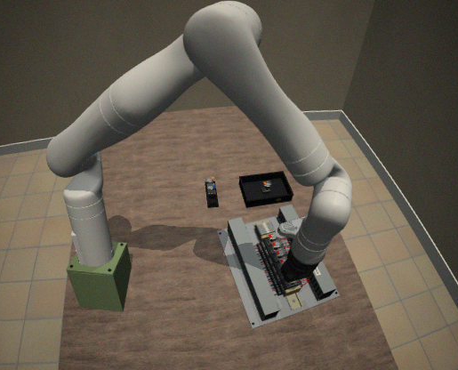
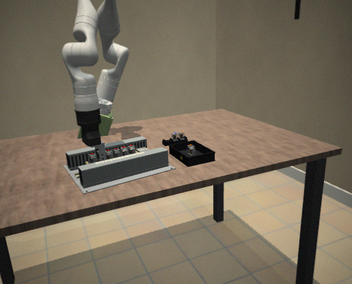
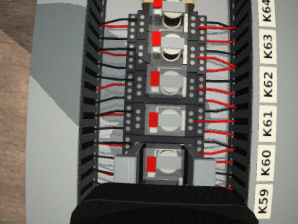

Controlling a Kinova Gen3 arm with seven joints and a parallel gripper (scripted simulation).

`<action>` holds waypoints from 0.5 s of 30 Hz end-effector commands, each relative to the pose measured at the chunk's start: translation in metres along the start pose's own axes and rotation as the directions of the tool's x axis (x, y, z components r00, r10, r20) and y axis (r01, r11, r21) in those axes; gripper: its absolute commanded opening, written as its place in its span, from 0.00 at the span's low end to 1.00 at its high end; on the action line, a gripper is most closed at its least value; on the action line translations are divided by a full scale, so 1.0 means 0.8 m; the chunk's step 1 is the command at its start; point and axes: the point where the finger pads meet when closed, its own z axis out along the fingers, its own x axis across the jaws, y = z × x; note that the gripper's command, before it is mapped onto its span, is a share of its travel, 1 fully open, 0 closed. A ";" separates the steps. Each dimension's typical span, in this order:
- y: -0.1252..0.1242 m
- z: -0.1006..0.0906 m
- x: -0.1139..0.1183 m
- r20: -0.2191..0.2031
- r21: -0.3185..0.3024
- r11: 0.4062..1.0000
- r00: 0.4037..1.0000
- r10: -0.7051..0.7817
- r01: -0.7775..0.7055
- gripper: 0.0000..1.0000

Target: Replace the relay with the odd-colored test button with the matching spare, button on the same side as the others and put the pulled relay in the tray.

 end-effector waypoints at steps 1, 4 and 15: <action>0.000 -0.002 0.002 -0.002 0.000 1.000 1.000 0.002 -0.002 0.00; -0.001 -0.003 0.002 -0.003 0.001 1.000 1.000 0.004 -0.004 0.00; 0.000 -0.002 0.001 -0.002 0.000 1.000 1.000 0.001 -0.001 0.00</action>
